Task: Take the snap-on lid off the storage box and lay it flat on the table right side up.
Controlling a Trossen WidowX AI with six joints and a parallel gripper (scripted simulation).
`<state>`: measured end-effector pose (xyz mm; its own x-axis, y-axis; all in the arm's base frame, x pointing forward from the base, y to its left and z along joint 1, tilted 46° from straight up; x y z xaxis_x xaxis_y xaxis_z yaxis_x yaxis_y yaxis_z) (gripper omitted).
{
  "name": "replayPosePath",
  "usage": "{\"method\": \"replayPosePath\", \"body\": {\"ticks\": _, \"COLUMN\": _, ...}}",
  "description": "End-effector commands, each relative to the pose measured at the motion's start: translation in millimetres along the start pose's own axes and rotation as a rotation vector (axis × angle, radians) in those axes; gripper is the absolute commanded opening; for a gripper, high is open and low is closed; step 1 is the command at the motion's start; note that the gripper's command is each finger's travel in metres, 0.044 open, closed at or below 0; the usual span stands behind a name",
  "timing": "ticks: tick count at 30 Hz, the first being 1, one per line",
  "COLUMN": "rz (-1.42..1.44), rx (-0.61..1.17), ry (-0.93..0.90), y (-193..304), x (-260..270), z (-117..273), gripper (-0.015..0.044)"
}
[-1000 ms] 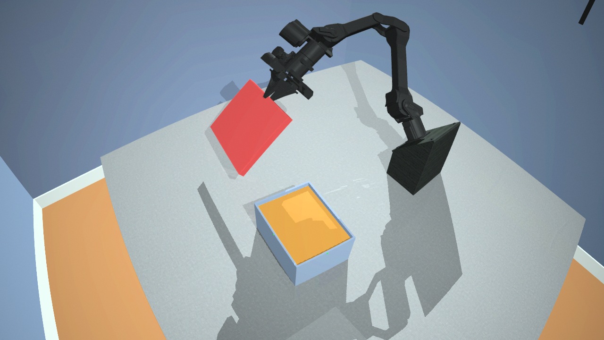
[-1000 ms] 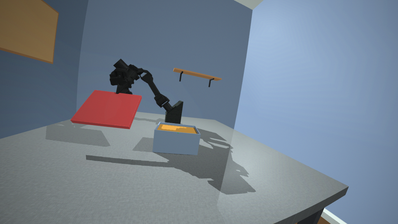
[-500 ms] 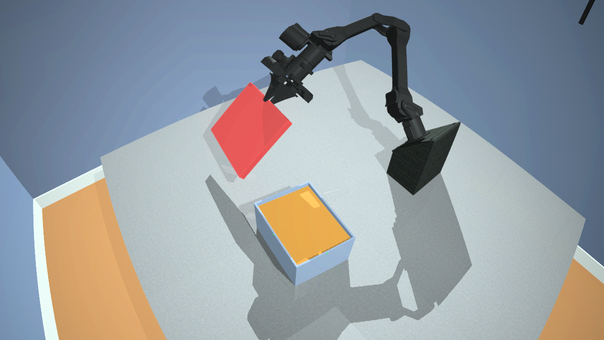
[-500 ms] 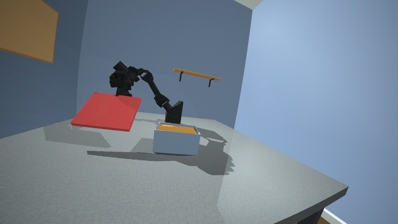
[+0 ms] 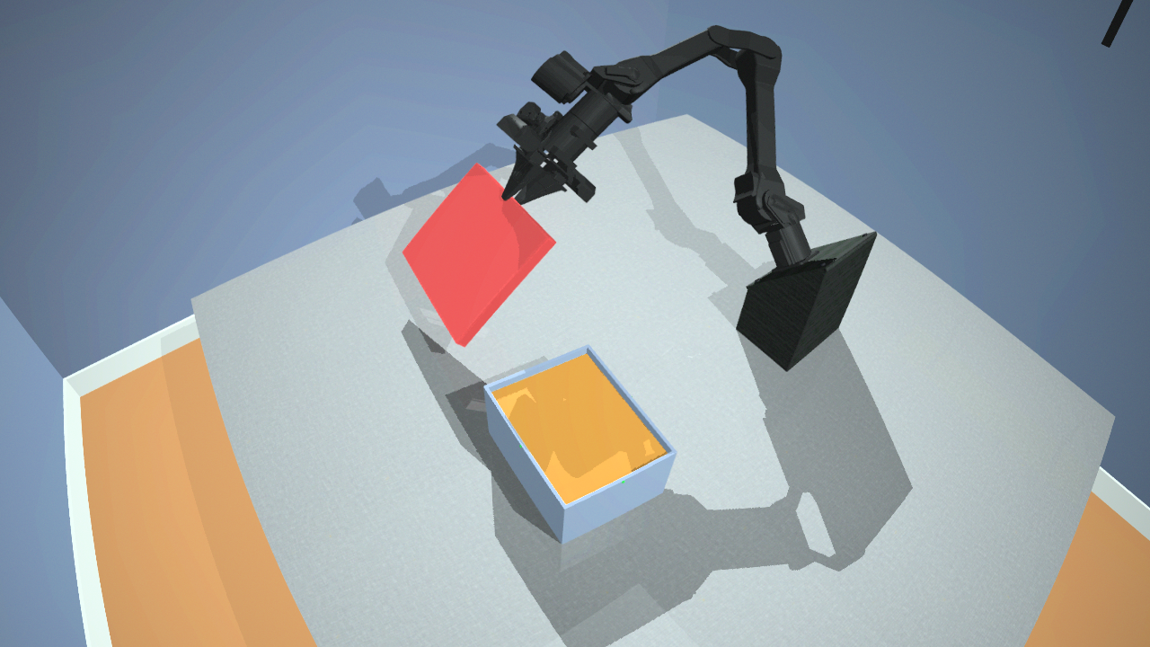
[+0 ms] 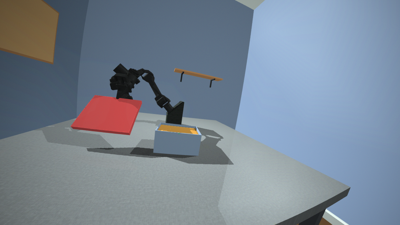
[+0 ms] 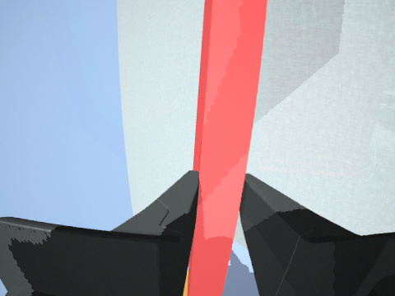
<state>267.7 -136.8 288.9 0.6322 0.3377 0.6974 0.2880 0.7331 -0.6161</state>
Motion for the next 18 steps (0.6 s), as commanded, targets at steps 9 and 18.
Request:
{"method": "replayPosePath", "body": {"ticks": 9, "rz": 0.005, "rx": 0.005, "ry": -0.015, "y": -1, "x": -5, "z": -6, "gripper": 0.0000}}
{"method": "replayPosePath", "body": {"ticks": 18, "rz": 0.005, "rx": 0.005, "ry": -0.016, "y": -2, "x": -10, "z": -11, "gripper": 0.0000}}
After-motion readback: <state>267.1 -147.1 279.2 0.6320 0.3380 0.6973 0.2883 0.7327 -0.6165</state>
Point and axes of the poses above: the point midway between the two fingers, 35 mm back from their tips, its own z axis back along the fingers, its own x axis across the jaws, y = z × x, the point moved 4 cm from there along z, back along the fingers, and after that the axes turned 9 degrees about -z, right-handed, at the moved point
